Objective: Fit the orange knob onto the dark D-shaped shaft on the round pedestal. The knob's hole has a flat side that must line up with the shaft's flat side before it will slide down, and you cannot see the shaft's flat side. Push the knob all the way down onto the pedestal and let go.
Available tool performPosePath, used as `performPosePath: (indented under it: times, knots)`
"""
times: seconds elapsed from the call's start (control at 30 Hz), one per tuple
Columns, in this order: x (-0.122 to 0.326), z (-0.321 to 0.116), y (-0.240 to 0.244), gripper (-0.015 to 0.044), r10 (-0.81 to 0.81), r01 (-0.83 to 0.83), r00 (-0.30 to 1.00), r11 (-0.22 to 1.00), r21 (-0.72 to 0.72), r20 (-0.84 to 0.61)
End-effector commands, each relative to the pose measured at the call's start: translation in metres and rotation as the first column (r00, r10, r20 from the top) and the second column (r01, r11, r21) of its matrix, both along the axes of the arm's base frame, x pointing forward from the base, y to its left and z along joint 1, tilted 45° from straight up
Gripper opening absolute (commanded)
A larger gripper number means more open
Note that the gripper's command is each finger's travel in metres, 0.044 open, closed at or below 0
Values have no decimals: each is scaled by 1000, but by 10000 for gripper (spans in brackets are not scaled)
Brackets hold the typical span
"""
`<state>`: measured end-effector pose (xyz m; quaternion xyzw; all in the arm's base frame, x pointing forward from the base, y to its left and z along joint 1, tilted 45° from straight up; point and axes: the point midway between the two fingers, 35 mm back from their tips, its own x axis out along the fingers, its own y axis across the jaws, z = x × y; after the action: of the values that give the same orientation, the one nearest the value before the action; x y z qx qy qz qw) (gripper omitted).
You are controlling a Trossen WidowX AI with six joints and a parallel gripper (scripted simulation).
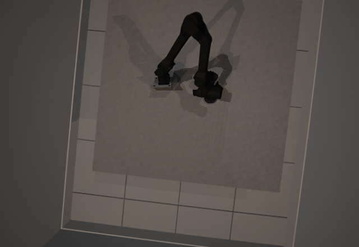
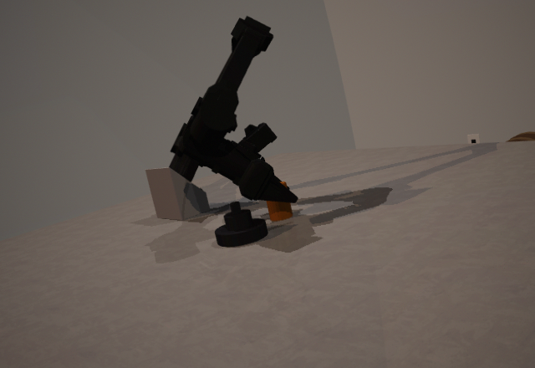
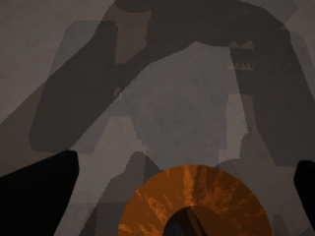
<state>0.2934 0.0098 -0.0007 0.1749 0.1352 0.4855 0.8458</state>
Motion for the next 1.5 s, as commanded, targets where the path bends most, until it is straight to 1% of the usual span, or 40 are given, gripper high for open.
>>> performPosePath:
  times: [0.0,0.13,0.3,0.33,0.5,0.53,0.77,1.27,1.33,1.4,1.47]
  knots:
    - [2,-4,-10,440,-17,17,1000,1000,-21,-7]
    - [0,-1,-20,440,-24,23,999,999,-35,-21]
    - [-4,16,-34,440,-18,17,999,999,-35,-27]
    - [-1,18,-38,440,-16,17,1000,998,-61,15]
    - [-2,32,-45,440,-11,12,1000,999,-51,16]
    - [-1,34,-49,440,-8,11,999,998,-63,39]
    - [-3,57,-55,440,-6,6,1000,1000,3,-13]
    - [-4,59,-54,440,10,-10,1000,1000,-2,-18]
    - [-8,62,-49,440,125,-129,990,989,-66,-63]
    - [-12,65,-47,440,249,-280,953,940,-193,-170]
    - [-12,66,-54,440,286,-382,910,860,-340,-299]
